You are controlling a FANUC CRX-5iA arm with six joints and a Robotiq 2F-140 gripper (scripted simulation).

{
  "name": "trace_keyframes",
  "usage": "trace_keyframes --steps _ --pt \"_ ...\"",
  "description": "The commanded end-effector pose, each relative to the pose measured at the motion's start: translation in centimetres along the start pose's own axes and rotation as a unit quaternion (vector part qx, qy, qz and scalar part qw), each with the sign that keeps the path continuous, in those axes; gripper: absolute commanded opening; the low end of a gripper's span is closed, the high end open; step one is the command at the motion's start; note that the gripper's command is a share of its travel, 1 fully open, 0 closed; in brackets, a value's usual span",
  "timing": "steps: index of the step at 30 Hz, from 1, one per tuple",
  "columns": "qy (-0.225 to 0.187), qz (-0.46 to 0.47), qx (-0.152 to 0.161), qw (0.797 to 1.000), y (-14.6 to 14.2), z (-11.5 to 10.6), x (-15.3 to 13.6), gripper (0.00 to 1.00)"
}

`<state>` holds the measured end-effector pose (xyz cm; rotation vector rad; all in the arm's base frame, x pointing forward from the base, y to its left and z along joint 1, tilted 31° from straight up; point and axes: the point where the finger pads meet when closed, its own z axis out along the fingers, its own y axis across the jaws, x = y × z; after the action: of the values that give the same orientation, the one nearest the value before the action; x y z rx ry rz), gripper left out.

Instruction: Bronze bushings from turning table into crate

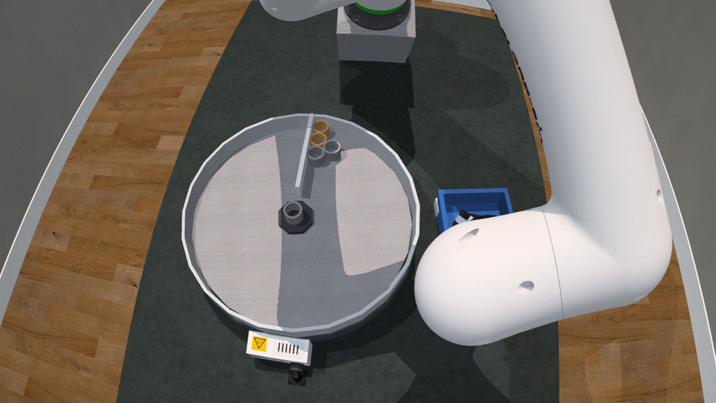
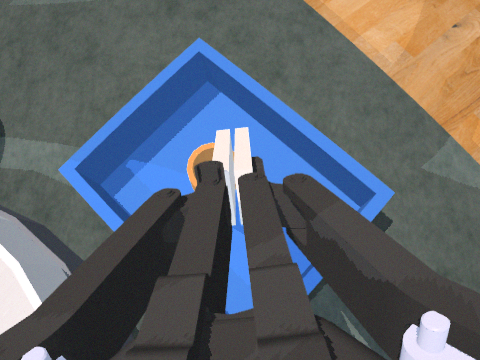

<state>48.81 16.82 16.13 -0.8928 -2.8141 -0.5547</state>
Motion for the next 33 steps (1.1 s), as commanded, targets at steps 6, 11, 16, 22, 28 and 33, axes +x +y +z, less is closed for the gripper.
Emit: trace_keyframes --steps 6,11,16,22,28,33 --pt "0.0 0.0 0.0 1.0 0.0 0.3 -0.2 0.0" --pt "0.0 0.0 0.0 1.0 0.0 0.7 -0.6 0.0" --pt "0.0 0.0 0.0 1.0 0.0 1.1 -1.0 0.0" --pt "0.0 0.0 0.0 1.0 0.0 2.0 -1.7 0.0" --pt "0.0 0.0 0.0 1.0 0.0 2.7 -2.3 0.0" --pt "0.0 0.0 0.0 1.0 0.0 2.9 -2.5 0.0"
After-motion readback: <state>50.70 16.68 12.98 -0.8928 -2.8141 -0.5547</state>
